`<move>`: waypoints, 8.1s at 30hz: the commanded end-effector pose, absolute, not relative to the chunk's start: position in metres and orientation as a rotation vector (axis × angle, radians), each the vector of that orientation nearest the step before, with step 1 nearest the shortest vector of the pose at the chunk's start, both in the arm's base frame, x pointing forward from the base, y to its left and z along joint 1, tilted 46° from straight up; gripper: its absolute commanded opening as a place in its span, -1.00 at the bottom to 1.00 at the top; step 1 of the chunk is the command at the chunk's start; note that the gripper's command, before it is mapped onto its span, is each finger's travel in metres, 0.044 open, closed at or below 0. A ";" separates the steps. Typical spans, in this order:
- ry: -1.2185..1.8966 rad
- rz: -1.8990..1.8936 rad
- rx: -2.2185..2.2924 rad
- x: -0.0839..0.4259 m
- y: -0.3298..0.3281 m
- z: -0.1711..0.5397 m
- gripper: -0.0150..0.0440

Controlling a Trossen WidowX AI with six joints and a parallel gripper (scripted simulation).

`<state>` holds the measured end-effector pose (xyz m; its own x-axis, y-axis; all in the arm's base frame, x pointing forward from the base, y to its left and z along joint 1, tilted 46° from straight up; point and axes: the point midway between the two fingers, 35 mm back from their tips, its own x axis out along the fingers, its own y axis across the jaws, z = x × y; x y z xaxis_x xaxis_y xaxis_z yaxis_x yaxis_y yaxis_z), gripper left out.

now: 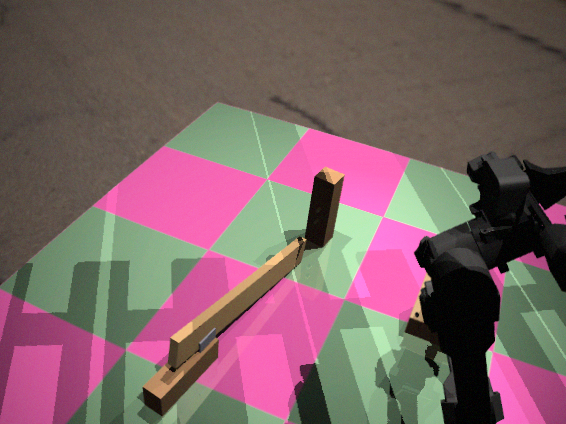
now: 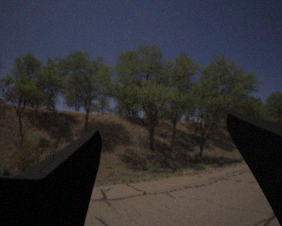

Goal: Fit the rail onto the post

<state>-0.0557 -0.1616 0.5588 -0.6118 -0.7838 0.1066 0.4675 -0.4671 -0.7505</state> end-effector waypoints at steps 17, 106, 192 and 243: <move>1.146 -1.265 -1.100 0.131 -0.268 0.492 1.00; 0.629 1.583 -0.590 0.341 0.067 -0.009 1.00; 0.629 1.583 -0.590 0.346 0.053 0.004 -0.49; 0.630 1.583 -0.591 0.348 0.035 0.021 -0.49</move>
